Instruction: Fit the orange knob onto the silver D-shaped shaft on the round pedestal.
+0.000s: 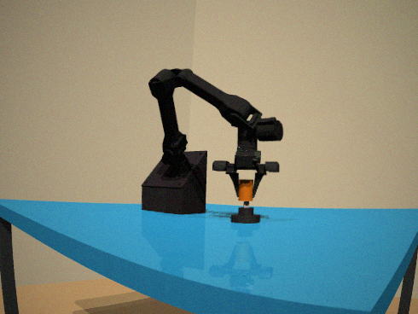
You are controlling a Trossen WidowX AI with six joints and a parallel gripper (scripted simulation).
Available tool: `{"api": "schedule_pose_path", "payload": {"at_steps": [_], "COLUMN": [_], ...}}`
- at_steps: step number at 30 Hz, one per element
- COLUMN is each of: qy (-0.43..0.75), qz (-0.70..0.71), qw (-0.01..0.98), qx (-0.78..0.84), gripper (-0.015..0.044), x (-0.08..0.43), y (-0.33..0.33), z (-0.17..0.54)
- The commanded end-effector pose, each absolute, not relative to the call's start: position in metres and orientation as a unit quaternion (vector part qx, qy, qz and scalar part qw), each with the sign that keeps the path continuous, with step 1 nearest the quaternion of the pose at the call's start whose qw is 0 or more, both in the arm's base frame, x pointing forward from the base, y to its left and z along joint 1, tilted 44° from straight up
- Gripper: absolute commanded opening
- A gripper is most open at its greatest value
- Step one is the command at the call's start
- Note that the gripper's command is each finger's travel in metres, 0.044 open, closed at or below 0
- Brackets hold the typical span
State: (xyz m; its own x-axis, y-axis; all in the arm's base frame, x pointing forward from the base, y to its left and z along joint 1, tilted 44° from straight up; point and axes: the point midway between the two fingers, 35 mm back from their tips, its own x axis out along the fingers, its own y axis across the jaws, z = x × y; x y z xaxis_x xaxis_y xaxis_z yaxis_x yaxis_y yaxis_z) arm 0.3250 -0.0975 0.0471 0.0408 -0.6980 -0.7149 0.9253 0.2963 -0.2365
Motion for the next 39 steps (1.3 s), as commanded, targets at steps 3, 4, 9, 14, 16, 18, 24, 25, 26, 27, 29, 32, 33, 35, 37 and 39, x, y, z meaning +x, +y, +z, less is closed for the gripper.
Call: {"api": "schedule_pose_path", "payload": {"at_steps": [3, 4, 9, 14, 16, 18, 24, 25, 26, 27, 29, 32, 33, 35, 37, 39], "qy": [0.384, 0.384, 0.384, 0.384, 0.384, 0.384, 0.384, 0.384, 0.382, 0.377, 0.359, 0.325, 0.322, 0.322, 0.322, 0.322], "qz": [-0.574, -0.574, -0.574, -0.574, -0.574, -0.574, -0.574, -0.574, -0.575, -0.579, -0.590, -0.609, -0.611, -0.611, -0.611, -0.611], "qw": [0.708, 0.708, 0.708, 0.708, 0.708, 0.708, 0.708, 0.708, 0.707, 0.706, 0.701, 0.690, 0.689, 0.689, 0.689, 0.689], "qx": [0.149, 0.149, 0.149, 0.148, 0.148, 0.148, 0.149, 0.148, 0.152, 0.157, 0.179, 0.218, 0.222, 0.222, 0.222, 0.222], "gripper": [0.0000, 0.0000, 0.0000, 0.0000, 0.0000, 0.0000, 0.0000, 0.0000, 0.0000, 0.0000, 0.0000, 0.0000, 0.0000, 0.0000, 0.0000, 0.0000], "x": [0.3284, 0.3285, 0.3286, 0.3278, 0.3276, 0.3276, 0.3258, 0.3255, 0.3255, 0.3255, 0.3257, 0.3264, 0.3268, 0.3273, 0.3276, 0.3278], "y": [-0.0949, -0.0949, -0.0977, -0.0979, -0.0983, -0.0983, -0.0959, -0.0960, -0.0960, -0.0960, -0.0960, -0.0961, -0.0962, -0.0963, -0.0964, -0.0966], "z": [0.0465, 0.0463, 0.0445, 0.0447, 0.0444, 0.0444, 0.0483, 0.0490, 0.0491, 0.0491, 0.0494, 0.0495, 0.0493, 0.0489, 0.0483, 0.0477]}}
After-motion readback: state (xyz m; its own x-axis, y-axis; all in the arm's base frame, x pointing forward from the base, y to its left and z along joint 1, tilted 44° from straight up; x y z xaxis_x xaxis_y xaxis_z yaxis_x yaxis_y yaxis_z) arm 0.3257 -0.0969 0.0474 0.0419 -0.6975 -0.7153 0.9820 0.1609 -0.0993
